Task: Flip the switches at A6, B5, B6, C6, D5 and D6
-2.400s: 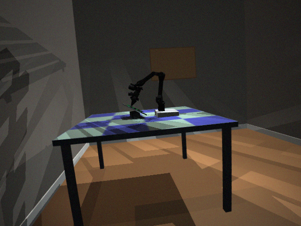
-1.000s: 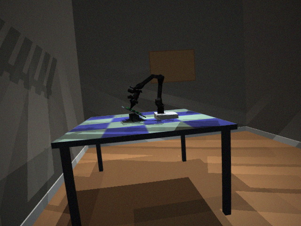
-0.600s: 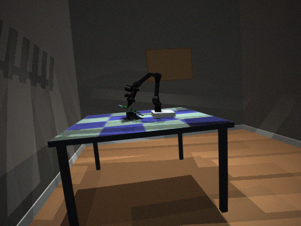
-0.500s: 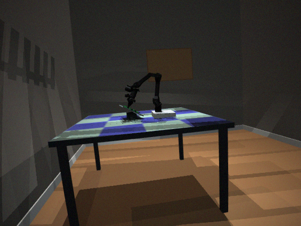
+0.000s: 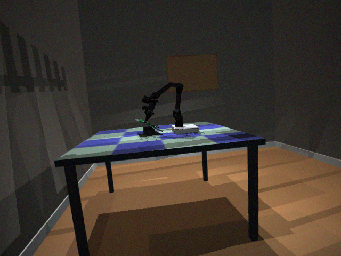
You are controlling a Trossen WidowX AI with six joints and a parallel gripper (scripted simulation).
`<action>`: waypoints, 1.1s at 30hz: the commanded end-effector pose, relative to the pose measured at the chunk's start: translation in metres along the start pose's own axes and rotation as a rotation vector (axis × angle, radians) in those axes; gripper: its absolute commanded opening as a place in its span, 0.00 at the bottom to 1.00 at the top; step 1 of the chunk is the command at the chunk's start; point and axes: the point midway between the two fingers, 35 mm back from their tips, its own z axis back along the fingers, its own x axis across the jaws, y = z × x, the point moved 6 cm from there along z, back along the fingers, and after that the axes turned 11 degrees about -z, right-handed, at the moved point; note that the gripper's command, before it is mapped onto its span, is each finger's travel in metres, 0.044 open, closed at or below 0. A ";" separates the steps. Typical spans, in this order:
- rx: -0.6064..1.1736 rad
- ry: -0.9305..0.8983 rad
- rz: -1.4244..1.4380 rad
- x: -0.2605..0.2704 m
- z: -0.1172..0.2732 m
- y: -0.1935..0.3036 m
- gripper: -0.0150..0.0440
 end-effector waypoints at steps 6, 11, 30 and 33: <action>-0.038 0.005 0.004 0.000 0.053 0.002 0.25; -0.033 0.006 0.004 -0.009 0.053 0.038 0.25; -0.060 0.000 0.004 -0.012 0.006 0.061 0.25; -0.060 0.000 0.004 -0.013 0.005 0.061 0.25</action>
